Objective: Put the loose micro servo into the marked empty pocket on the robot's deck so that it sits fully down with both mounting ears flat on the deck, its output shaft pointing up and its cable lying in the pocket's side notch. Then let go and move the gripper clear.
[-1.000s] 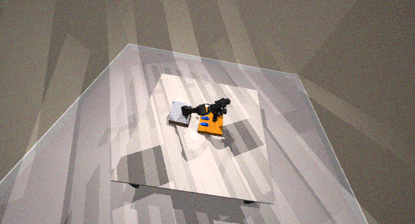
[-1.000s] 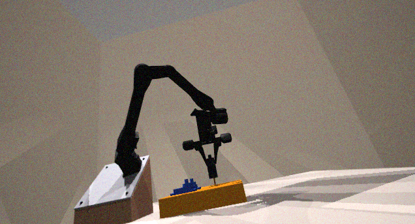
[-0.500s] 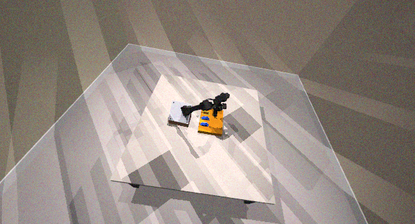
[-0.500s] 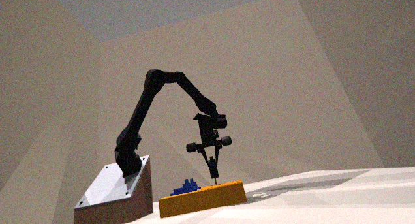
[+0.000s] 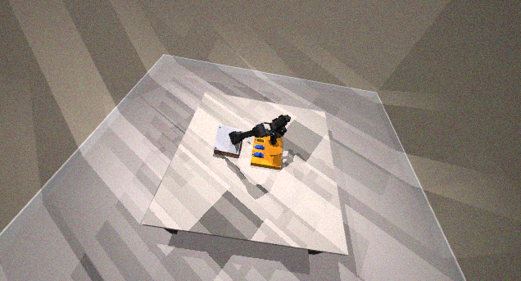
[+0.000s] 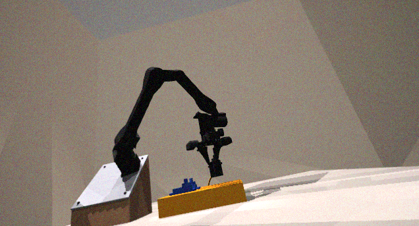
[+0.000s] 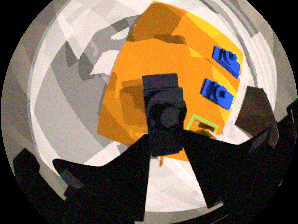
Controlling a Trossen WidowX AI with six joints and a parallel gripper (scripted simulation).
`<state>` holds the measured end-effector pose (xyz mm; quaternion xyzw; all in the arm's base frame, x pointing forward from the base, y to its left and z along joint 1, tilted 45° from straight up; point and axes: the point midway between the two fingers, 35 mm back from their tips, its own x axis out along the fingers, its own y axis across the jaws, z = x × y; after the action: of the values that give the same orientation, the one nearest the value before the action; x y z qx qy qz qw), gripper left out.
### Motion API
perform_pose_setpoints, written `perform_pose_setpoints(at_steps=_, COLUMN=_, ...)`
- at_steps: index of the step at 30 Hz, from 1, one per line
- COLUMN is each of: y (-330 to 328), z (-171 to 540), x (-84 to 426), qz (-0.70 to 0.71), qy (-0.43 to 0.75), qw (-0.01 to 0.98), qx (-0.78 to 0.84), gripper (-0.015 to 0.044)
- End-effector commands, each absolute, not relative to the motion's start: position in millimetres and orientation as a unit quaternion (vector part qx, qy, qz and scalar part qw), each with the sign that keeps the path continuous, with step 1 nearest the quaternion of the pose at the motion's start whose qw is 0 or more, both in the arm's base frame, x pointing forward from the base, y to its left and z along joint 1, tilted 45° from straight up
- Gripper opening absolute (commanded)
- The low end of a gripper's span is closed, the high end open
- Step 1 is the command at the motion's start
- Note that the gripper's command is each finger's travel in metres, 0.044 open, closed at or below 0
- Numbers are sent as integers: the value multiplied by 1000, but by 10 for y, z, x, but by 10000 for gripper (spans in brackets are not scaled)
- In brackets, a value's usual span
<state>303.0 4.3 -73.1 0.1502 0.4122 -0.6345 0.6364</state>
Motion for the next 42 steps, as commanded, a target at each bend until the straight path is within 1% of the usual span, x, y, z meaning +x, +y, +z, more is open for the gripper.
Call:
perform_pose_setpoints(at_steps=1, y=59, z=-729, x=3035, qz=-601, qy=459, qw=646, qx=103, gripper=0)
perform_pose_setpoints(at_steps=14, y=59, z=-728, x=3035, qz=-484, qy=581, qw=653, qx=-43, gripper=0)
perform_pose_setpoints(at_steps=27, y=59, z=-728, x=3035, qz=-342, qy=674, qw=627, qx=-188, gripper=0)
perform_pose_setpoints(at_steps=36, y=61, z=-728, x=3029, qz=-324, qy=683, qw=622, qx=-204, gripper=0)
perform_pose_setpoints(at_steps=42, y=95, z=-728, x=2864, qz=-324, qy=683, qw=622, qx=-204, gripper=0)
